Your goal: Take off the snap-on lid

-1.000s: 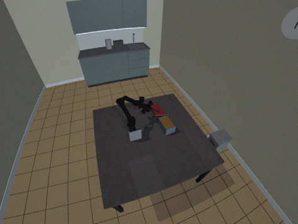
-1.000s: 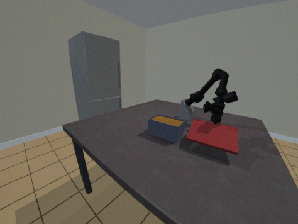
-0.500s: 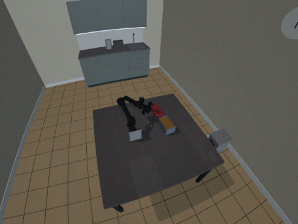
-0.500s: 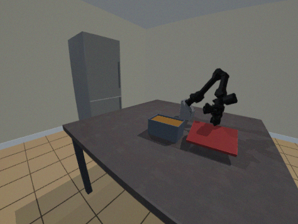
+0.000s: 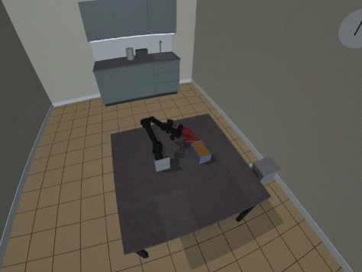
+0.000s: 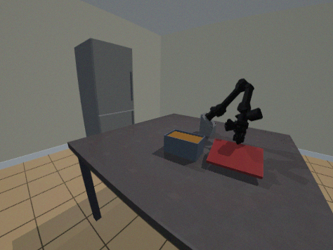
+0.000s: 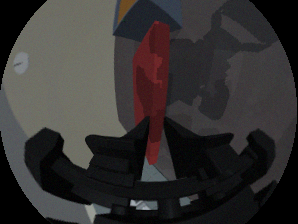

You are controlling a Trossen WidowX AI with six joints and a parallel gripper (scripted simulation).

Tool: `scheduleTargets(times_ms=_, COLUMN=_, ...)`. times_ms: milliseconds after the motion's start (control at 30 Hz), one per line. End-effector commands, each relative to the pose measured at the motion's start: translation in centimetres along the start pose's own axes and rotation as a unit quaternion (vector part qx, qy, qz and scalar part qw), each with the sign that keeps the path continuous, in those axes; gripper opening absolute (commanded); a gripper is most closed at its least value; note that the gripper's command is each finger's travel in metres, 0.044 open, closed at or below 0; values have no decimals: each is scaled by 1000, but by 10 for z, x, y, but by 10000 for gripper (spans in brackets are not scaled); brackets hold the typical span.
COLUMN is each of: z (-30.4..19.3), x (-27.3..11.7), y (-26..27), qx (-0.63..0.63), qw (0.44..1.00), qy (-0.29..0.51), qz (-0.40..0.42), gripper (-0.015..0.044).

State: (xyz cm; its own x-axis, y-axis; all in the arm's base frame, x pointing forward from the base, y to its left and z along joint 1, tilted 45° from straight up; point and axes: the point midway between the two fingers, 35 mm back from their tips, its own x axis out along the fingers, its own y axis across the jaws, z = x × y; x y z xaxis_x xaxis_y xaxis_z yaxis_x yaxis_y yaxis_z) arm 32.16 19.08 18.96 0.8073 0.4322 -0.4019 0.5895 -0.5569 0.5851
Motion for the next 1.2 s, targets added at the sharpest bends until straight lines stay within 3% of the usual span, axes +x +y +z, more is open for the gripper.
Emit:
scheduleTargets(times_ms=0, z=0, x=2, y=0, qx=3, qw=1000, qy=-1, qz=6, gripper=0)
scheduleTargets(times_ms=1000, z=1, x=17, y=-18, qx=4, qw=1000, qy=-1, qz=6, gripper=0)
scheduleTargets(times_ms=1167, z=0, x=15, y=-16, qx=4, qw=1000, qy=-1, qz=6, gripper=131)
